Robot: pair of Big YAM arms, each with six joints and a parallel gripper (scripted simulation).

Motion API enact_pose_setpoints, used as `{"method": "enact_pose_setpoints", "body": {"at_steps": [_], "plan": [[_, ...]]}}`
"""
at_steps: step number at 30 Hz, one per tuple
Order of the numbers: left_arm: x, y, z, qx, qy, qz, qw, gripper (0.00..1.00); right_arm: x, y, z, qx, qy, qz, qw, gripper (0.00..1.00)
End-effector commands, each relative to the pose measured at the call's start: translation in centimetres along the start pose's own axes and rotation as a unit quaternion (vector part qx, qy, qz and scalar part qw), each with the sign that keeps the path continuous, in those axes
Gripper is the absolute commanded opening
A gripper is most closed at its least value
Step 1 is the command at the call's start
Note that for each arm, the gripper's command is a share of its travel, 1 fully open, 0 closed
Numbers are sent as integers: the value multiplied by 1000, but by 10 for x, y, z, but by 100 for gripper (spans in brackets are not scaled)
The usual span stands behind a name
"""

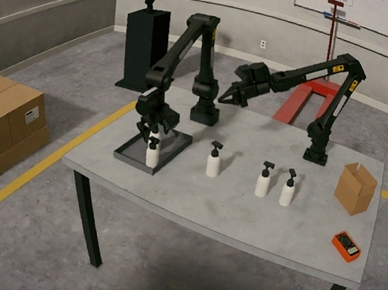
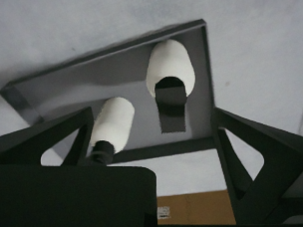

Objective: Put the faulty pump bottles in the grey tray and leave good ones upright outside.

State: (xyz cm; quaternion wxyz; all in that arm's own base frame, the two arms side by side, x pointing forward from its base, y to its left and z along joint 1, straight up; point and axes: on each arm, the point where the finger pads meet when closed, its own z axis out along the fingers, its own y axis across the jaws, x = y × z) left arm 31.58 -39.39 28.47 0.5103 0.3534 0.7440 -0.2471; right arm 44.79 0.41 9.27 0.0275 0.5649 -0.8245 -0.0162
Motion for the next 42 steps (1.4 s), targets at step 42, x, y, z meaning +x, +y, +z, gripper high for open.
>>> {"method": "enact_pose_setpoints", "body": {"at_steps": [42], "plan": [[-140,-3,-44,3,-47,4,999,0,5,-13,-153,23,-39,584,810,100]]}}
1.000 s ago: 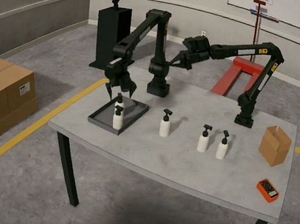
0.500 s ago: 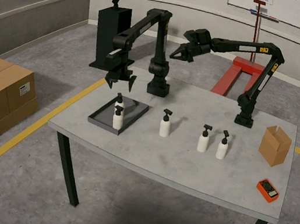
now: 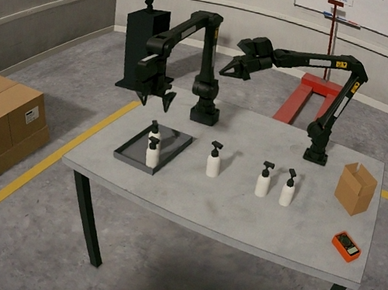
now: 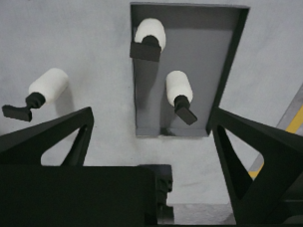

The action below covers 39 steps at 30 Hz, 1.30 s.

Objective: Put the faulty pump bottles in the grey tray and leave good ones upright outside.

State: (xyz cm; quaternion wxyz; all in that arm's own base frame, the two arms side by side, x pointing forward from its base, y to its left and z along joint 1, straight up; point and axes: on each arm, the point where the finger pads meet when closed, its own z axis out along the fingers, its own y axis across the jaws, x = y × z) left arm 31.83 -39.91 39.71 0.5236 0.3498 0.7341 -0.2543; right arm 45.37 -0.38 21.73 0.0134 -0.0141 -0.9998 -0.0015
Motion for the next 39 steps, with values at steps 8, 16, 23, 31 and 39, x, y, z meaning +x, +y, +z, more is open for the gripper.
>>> {"method": "enact_pose_setpoints", "body": {"at_steps": [8,16,23,31,39], "plan": [[-35,7,-22,-6,-26,7,1000,0,3,19,-26,1,-23,35,999,100],[-34,30,-107,-32,-20,-1,999,0,43,113,-33,-1,-22,69,997,100],[-7,47,-231,-73,-20,-14,997,0,85,232,-37,0,-17,54,998,100],[27,47,-302,-99,-22,-22,995,0,118,302,-42,-2,-16,33,999,100],[52,43,-339,-115,-24,-27,993,0,135,334,-49,-5,-20,1,1000,100]]}}
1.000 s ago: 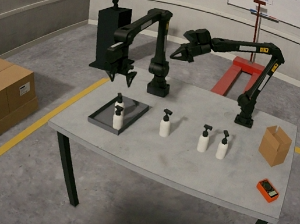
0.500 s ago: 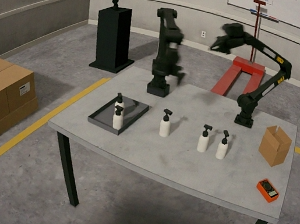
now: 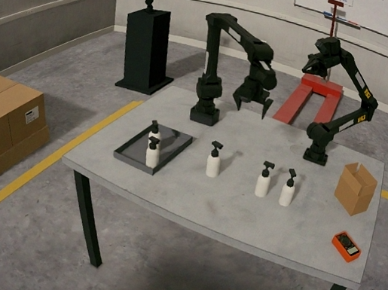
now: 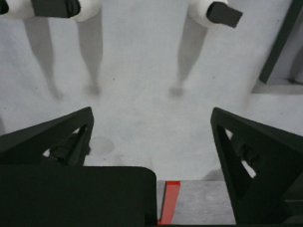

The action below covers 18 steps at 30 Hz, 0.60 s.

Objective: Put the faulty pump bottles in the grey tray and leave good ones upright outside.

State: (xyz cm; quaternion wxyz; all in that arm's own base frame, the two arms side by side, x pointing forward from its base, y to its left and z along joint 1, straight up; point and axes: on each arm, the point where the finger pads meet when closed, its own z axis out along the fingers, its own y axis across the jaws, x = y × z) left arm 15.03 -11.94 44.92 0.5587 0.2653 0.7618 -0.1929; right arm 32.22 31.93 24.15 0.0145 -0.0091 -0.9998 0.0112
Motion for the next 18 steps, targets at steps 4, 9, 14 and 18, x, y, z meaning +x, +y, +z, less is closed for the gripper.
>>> {"method": "enact_pose_setpoints", "body": {"at_steps": [4,9,14,18], "plan": [[-5,3,-12,-6,-14,2,1000,0,-9,9,-34,-22,-24,12,999,100],[-5,3,-12,-6,-14,2,1000,0,-9,9,-34,-22,-24,12,999,100],[-5,3,-12,-6,-14,2,1000,0,-6,7,-23,-16,-18,12,1000,100],[-5,3,-12,-6,-14,2,1000,0,-6,7,-23,-16,-18,12,1000,100]]}}
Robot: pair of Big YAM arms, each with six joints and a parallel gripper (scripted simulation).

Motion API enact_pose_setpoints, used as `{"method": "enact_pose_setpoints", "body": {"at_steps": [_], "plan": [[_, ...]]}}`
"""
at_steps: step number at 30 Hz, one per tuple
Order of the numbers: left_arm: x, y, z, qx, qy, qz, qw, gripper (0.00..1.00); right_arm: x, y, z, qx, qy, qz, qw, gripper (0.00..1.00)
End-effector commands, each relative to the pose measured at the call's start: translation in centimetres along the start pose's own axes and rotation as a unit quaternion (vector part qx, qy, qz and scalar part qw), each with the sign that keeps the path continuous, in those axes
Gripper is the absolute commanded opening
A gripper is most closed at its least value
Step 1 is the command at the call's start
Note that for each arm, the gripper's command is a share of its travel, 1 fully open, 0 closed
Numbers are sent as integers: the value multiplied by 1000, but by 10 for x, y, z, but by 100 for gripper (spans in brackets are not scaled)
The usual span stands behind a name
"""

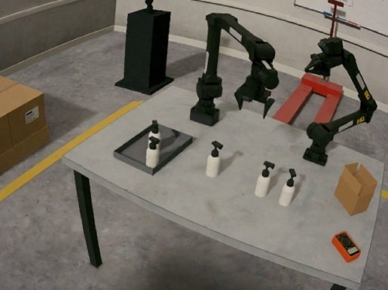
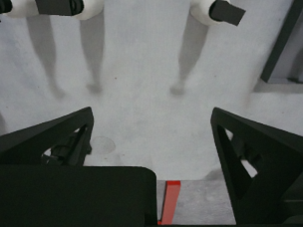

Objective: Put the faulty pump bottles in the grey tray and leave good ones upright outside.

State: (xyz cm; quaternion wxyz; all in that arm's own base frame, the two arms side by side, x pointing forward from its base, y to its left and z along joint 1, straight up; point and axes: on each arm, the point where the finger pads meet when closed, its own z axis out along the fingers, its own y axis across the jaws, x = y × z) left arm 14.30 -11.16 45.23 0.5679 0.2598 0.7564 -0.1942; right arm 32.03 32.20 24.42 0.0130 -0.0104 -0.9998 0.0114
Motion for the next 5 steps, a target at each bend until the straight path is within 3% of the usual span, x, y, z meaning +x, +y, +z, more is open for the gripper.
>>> {"method": "enact_pose_setpoints", "body": {"at_steps": [1,5], "plan": [[-6,1,0,-2,-3,4,1000,0,-9,4,-21,-16,-17,11,1000,100],[-6,1,0,-2,-3,4,1000,0,-9,4,-21,-16,-17,11,1000,100]]}}
